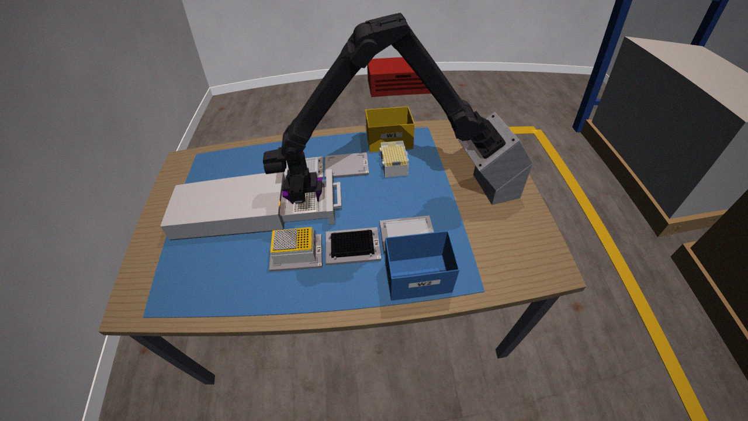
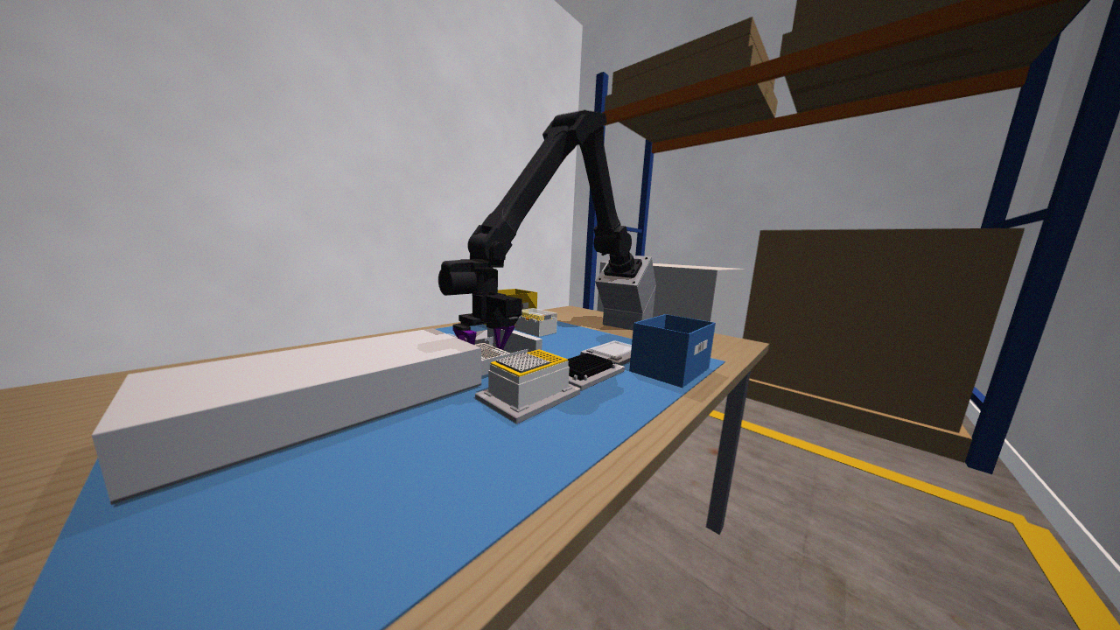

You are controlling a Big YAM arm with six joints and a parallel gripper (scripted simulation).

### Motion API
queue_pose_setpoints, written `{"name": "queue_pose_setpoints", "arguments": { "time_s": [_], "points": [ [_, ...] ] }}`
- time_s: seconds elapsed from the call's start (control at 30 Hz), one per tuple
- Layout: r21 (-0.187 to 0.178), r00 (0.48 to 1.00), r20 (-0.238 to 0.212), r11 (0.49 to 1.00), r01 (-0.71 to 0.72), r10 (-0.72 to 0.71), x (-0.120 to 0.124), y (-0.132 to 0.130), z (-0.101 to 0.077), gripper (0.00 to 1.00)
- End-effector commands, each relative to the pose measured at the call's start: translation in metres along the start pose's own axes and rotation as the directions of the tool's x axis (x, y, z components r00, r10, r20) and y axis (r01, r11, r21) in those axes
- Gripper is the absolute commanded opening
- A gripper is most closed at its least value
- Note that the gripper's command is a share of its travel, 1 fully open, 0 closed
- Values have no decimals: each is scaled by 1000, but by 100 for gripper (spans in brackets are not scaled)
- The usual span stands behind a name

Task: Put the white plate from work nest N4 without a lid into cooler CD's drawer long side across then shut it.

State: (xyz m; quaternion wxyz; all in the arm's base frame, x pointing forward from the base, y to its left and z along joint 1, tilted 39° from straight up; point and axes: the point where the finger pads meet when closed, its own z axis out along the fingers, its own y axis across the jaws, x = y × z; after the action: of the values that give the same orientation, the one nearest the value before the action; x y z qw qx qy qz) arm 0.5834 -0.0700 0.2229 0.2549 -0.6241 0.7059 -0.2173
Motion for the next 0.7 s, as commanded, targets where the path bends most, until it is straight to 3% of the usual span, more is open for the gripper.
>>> {"name": "queue_pose_setpoints", "arguments": {
  "time_s": [0.0,0.67],
  "points": [
    [31,1000,7,1000,3,-3,-7,-17,3,0],
    [41,1000,7,999,4,-4,-7,-23,5,0]
  ]
}}
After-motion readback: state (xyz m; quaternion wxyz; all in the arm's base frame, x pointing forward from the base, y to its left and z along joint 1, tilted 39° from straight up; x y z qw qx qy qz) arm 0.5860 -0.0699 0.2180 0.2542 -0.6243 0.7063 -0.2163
